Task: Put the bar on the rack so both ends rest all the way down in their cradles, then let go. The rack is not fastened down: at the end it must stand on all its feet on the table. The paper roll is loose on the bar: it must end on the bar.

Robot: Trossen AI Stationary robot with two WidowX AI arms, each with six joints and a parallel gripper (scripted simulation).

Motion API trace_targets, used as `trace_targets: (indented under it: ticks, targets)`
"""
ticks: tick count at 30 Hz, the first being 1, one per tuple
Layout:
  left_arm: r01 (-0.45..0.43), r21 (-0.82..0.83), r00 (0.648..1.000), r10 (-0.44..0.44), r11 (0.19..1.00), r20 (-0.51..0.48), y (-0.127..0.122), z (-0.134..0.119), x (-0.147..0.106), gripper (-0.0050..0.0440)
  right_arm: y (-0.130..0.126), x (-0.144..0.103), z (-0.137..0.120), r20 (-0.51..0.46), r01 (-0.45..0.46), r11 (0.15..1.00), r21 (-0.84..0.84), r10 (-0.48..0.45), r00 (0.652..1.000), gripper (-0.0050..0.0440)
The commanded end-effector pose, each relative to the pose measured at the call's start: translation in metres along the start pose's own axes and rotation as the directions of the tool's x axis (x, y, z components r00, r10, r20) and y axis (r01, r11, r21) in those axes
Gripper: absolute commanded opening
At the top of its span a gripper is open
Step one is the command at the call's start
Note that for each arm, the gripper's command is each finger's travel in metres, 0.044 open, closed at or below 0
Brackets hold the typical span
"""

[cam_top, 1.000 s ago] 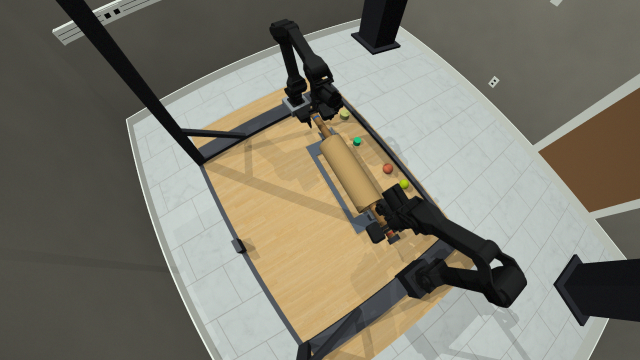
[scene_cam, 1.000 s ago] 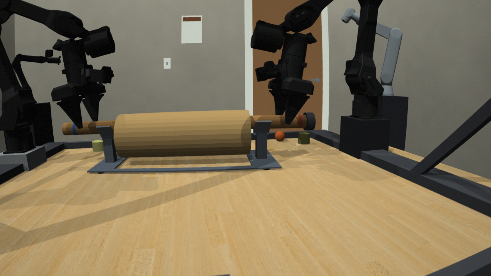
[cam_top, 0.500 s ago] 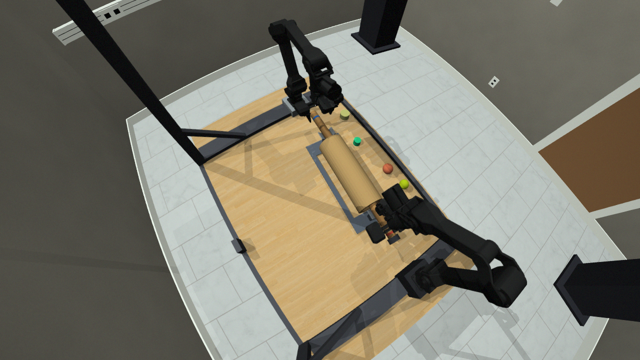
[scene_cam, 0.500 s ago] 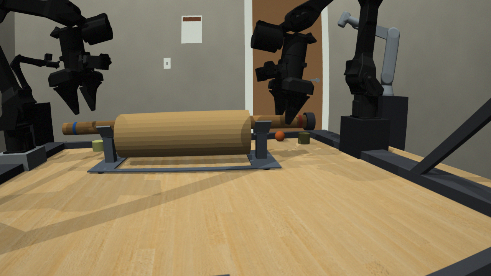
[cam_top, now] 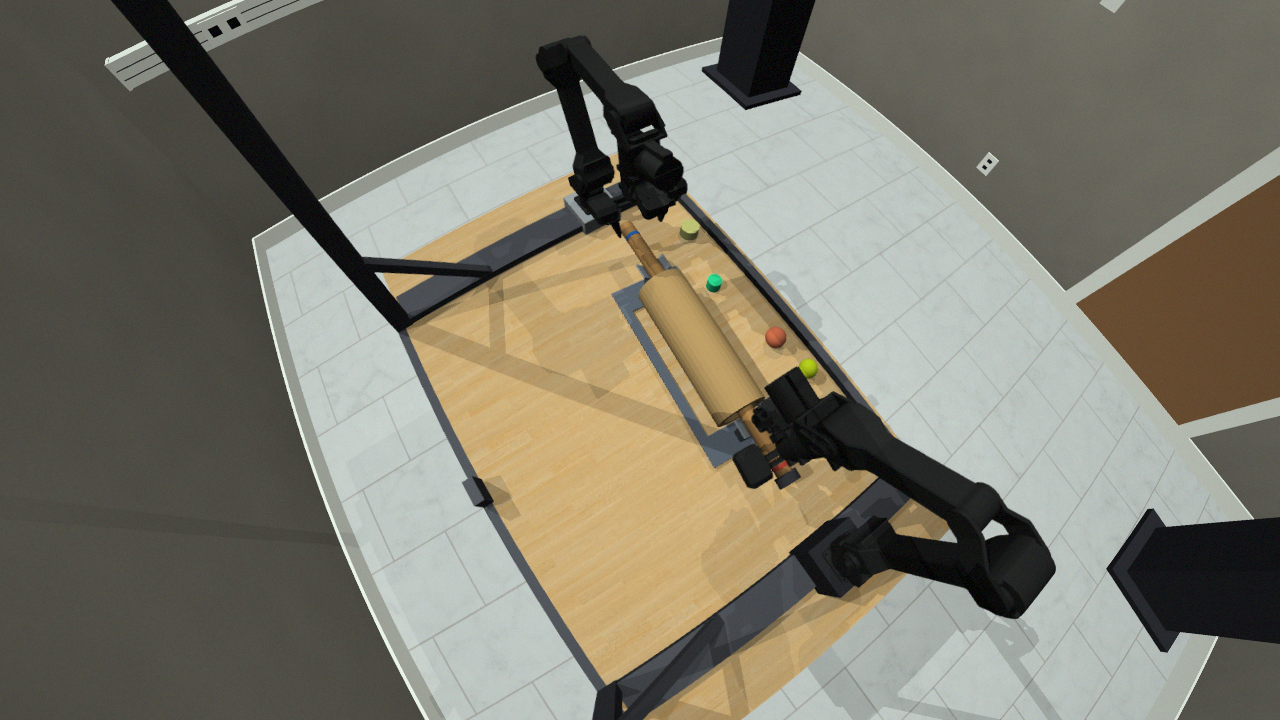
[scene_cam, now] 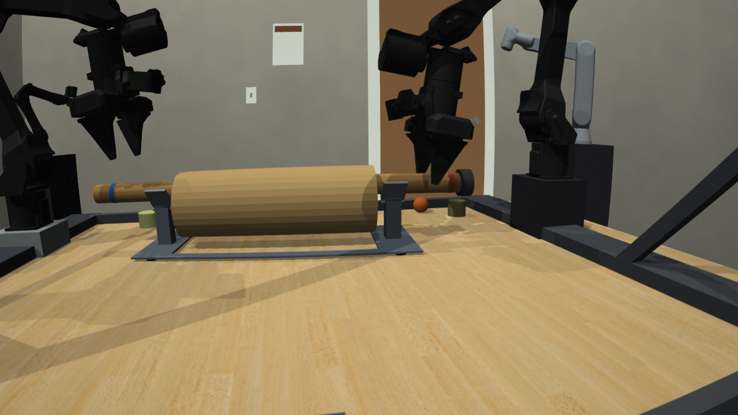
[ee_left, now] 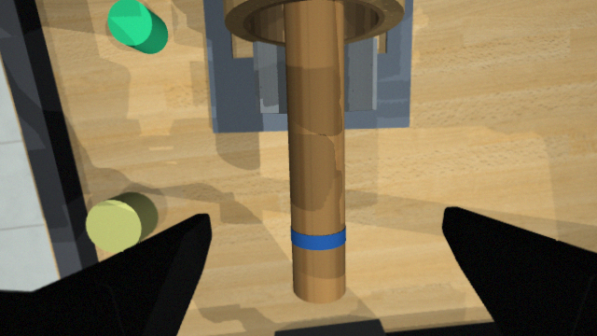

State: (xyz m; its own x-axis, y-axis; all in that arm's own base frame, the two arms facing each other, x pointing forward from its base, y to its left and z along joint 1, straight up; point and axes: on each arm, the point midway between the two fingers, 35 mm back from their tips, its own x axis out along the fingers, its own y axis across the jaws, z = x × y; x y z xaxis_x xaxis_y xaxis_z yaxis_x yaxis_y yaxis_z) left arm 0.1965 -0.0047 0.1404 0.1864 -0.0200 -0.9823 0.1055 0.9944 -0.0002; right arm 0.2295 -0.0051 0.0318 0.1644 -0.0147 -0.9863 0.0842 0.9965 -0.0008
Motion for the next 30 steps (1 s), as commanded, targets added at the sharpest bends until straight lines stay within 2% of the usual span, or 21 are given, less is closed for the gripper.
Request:
trace_targets:
  ticks: [1, 21, 25, 26, 28, 30]
  targets:
    - [0.003, -0.001, 1.000, -0.003, 1.000, -0.001, 0.000, 0.001, -0.001, 0.0440, 0.002, -0.017, 0.011, 0.047, -0.004, 1.000, -0.001, 0.005, 0.999, 0.0440]
    - [0.003, -0.001, 1.000, -0.003, 1.000, 0.001, 0.000, 0.002, -0.001, 0.0440, 0.001, -0.064, 0.009, 0.046, -0.002, 1.000, 0.001, 0.002, 0.999, 0.0440]
    - [0.003, -0.001, 1.000, -0.003, 1.000, 0.001, 0.000, 0.002, -0.001, 0.0440, 0.001, -0.062, 0.008, 0.038, -0.001, 1.000, 0.001, 0.001, 0.999, 0.0440]
    - [0.000, -0.006, 0.999, 0.000, 1.000, 0.040, 0.000, 0.004, -0.001, 0.0440, 0.001, -0.063, 0.011, 0.069, -0.002, 1.000, -0.005, 0.003, 0.998, 0.0440]
    - [0.000, -0.006, 0.999, 0.000, 1.000, 0.040, 0.000, 0.004, -0.001, 0.0440, 0.001, -0.063, 0.011, 0.069, -0.002, 1.000, -0.005, 0.003, 0.998, 0.0440]
    - [-0.010, -0.010, 0.995, 0.011, 1.000, 0.095, 0.002, 0.013, -0.001, 0.0440, 0.002, -0.062, 0.016, 0.113, -0.008, 1.000, -0.011, 0.009, 0.994, 0.0440]
